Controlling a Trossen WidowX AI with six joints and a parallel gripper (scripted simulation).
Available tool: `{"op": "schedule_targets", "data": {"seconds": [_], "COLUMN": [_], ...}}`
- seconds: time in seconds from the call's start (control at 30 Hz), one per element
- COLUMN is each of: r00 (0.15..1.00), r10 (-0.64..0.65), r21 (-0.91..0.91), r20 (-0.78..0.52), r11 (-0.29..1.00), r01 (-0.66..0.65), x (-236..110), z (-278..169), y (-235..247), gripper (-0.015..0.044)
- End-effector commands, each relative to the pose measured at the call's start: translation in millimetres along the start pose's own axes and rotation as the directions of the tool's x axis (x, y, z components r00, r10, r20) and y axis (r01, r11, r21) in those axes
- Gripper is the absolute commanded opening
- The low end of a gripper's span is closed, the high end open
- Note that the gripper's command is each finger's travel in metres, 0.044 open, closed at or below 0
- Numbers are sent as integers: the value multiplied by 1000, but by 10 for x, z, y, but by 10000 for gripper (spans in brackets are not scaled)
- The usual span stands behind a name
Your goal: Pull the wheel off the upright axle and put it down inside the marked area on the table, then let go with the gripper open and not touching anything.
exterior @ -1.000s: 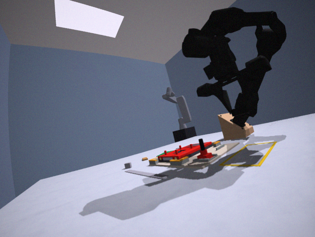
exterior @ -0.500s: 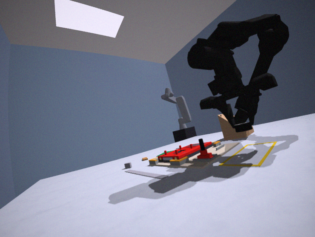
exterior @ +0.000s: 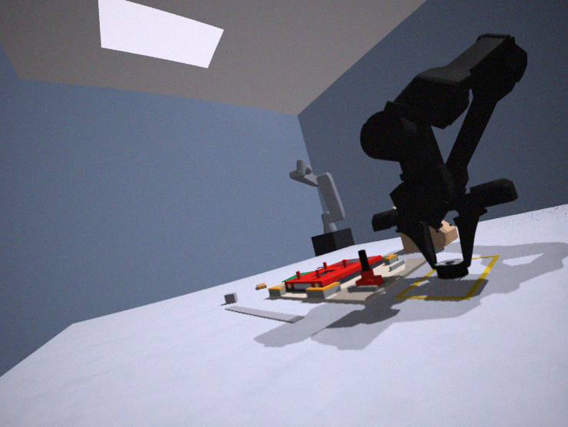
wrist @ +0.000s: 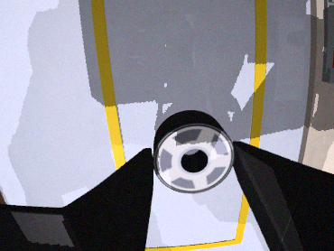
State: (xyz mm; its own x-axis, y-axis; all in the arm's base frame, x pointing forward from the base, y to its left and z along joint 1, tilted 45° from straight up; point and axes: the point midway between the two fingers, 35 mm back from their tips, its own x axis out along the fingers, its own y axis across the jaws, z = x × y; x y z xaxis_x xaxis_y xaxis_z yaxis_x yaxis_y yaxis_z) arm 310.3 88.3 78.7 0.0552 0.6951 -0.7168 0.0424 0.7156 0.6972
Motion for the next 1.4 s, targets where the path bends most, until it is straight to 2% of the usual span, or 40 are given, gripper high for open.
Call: {"op": "schedule_targets", "data": {"seconds": [0.0, 0.27, 0.53, 0.6, 0.63, 0.77, 1.0, 1.37], "r00": [1000, 1000, 1000, 1000, 1000, 1000, 1000, 1000], "r10": [0, -1, 2, 3, 3, -9, -1, -1], "r21": [-2, -2, 1, 1, 7, 8, 6, 6], "r20": [-1, -1, -1, -1, 4, 3, -6, -6], "r11": [1000, 1000, 1000, 1000, 1000, 1000, 1000, 1000], "r01": [0, 1, -2, -3, -3, 9, 1, 1], "x": [-2, -21, -580, -600, -524, -736, -1044, -1050], "z": [-3, 0, 4, 2, 11, -244, -788, -803], "y": [3, 2, -7, -6, -32, -200, -389, -392], "gripper": [79, 289, 300, 300, 326, 431, 440, 440]}}
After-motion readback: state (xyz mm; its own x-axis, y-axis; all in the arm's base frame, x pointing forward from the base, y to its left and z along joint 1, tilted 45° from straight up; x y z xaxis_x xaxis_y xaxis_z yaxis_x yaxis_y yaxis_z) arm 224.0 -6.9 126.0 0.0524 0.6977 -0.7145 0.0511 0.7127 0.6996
